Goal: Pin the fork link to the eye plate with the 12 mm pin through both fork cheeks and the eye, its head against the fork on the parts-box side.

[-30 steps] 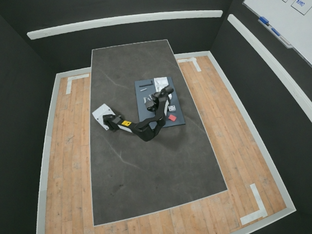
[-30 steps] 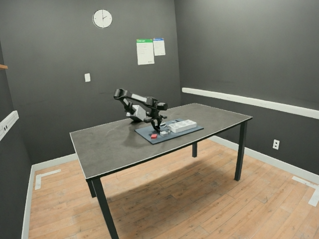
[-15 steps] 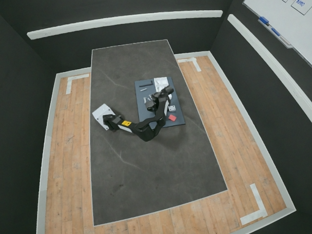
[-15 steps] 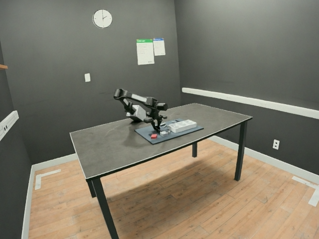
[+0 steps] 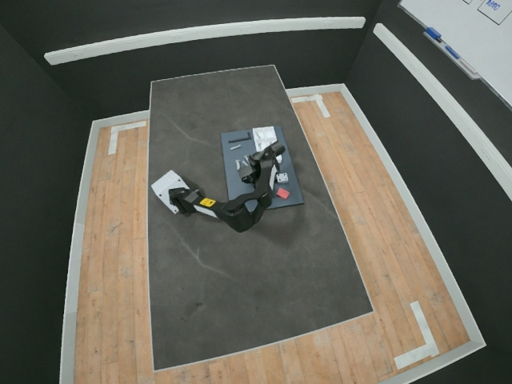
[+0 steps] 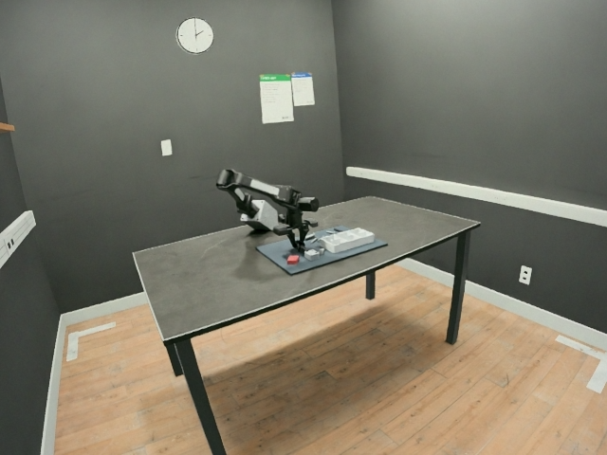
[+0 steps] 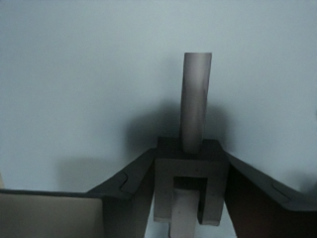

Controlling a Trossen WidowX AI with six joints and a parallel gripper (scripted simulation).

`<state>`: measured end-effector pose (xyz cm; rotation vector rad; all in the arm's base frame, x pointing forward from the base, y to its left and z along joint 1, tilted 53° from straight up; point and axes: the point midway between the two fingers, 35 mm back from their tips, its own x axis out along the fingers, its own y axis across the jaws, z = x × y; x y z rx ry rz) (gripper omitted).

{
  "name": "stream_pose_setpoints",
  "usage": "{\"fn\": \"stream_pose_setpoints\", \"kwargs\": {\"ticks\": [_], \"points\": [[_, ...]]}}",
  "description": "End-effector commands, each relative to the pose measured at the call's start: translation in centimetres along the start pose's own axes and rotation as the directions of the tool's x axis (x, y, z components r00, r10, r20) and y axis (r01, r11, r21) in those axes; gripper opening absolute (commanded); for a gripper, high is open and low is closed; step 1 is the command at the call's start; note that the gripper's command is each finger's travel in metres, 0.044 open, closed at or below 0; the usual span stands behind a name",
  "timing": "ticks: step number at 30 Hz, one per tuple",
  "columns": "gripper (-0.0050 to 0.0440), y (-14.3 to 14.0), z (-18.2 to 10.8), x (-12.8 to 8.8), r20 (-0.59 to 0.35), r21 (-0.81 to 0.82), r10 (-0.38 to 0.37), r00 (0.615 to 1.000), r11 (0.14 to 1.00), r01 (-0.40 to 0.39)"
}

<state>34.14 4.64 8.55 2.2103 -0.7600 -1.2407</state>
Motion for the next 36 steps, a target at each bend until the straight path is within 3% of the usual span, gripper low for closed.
{"fn": "stream_pose_setpoints", "kwargs": {"ticks": [1, 36], "points": [[-0.005, 0.2, -0.3, -0.1, -0.009, 0.006, -0.002, 1.0, 1.0, 0.002], [-0.005, 0.2, -0.3, 0.8, -0.01, 0.006, -0.002, 1.0, 1.0, 0.002]]}}
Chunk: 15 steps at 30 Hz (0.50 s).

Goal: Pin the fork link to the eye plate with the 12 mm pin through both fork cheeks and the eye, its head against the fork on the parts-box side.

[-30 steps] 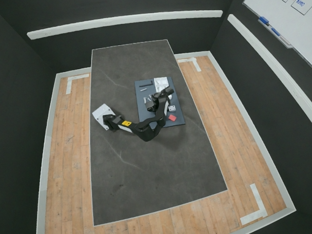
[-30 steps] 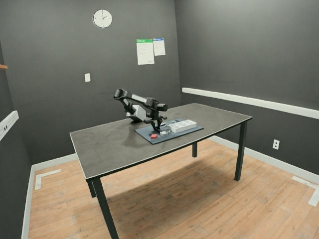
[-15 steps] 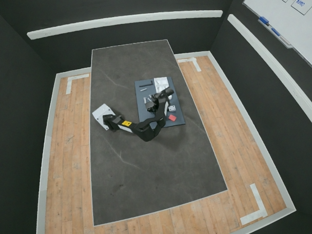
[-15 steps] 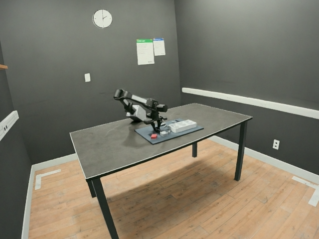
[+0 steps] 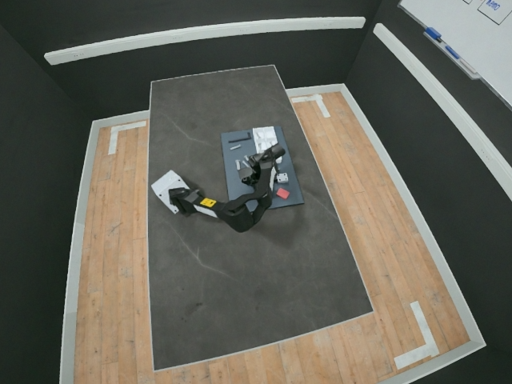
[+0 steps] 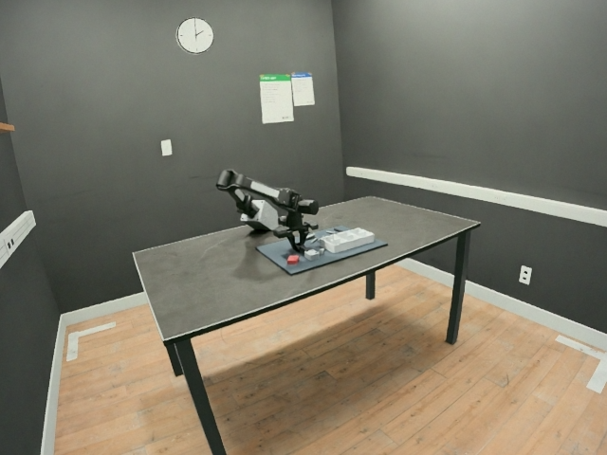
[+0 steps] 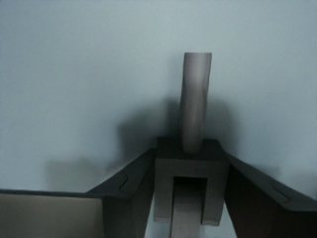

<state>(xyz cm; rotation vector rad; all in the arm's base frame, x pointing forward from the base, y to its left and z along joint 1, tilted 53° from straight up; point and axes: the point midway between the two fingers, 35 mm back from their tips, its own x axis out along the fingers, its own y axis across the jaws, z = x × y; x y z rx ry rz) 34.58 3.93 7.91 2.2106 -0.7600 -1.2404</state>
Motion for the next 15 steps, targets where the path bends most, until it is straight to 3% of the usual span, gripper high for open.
{"fn": "stream_pose_setpoints", "kwargs": {"ticks": [1, 15], "points": [[-0.005, 0.19, -0.32, -0.23, -0.01, 0.006, -0.002, 1.0, 1.0, 0.002], [-0.005, 0.18, -0.34, -0.09, -0.011, 0.006, -0.003, 1.0, 1.0, 0.003]]}}
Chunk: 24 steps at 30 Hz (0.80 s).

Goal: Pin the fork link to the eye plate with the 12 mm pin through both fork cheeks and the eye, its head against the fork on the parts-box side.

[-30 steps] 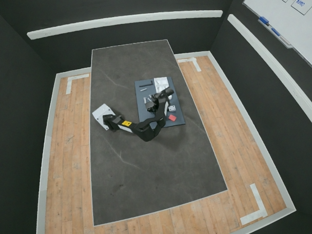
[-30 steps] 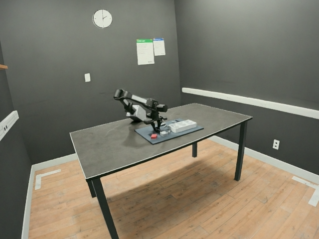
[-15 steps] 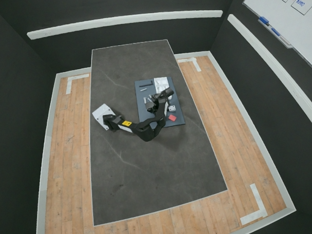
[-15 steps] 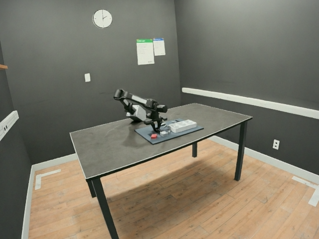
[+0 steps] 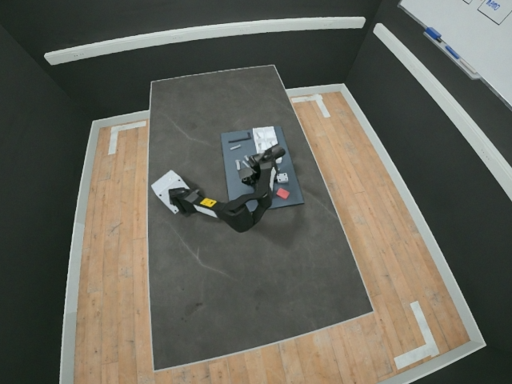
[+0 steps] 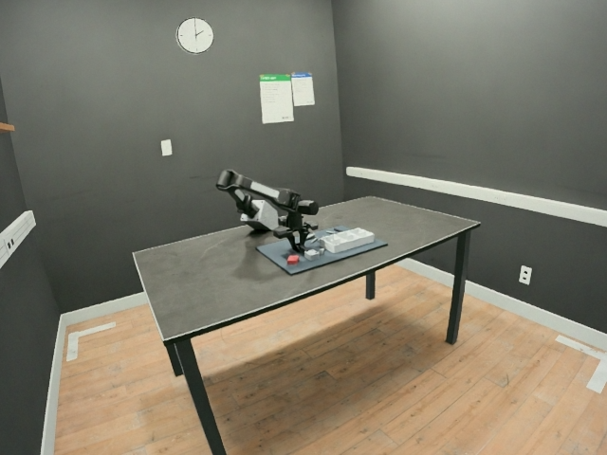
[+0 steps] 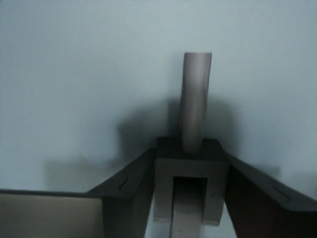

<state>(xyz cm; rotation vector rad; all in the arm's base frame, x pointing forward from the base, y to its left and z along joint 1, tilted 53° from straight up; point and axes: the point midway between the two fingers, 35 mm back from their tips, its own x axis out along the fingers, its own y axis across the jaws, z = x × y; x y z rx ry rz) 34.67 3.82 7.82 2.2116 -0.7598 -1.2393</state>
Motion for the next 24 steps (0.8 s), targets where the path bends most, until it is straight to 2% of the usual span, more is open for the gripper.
{"fn": "stream_pose_setpoints", "kwargs": {"ticks": [1, 24], "points": [[-0.005, 0.18, -0.32, -0.25, -0.01, 0.006, -0.003, 1.0, 1.0, 0.003], [-0.005, 0.18, -0.32, -0.25, -0.01, 0.006, -0.003, 1.0, 1.0, 0.003]]}}
